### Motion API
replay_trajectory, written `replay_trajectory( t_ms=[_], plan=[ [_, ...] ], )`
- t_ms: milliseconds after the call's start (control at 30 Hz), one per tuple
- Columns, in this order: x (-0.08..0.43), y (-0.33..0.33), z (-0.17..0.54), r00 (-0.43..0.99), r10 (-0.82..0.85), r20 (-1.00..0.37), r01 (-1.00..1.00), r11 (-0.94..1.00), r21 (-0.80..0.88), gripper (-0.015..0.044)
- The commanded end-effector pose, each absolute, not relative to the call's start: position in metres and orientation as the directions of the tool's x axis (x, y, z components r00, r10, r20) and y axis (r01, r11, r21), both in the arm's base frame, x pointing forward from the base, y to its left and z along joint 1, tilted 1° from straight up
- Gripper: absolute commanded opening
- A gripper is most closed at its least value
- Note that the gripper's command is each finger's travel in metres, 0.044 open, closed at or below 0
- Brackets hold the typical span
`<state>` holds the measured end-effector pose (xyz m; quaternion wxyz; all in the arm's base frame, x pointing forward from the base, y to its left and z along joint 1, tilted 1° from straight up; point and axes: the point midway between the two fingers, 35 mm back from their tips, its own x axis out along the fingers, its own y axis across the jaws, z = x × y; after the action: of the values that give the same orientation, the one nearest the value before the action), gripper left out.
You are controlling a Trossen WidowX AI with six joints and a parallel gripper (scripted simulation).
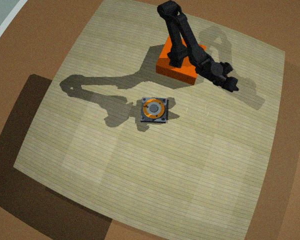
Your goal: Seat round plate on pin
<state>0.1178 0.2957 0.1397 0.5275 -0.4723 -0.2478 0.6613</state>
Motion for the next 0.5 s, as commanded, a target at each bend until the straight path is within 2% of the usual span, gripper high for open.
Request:
replay_trajectory(
  t_ms=[0,133,200,300,400,467],
  plan=[
    [0.161,0.280,0.127,0.135,0.881,-0.453,-0.634,-0.275,-0.723,0.0000],
    [0.223,0.236,0.105,0.308,0.742,-0.596,-0.842,-0.080,-0.534,0.0000],
    [0.231,0.228,0.102,0.328,0.716,-0.617,-0.864,-0.037,-0.502,0.0000],
    [0.261,0.188,0.090,0.393,0.593,-0.702,-0.914,0.173,-0.366,0.0000],
    [0.283,0.139,0.078,0.421,0.453,-0.786,-0.879,0.417,-0.231,0.0000],
    [0.287,0.127,0.075,0.421,0.418,-0.805,-0.859,0.469,-0.206,0.0000]
  ],
)
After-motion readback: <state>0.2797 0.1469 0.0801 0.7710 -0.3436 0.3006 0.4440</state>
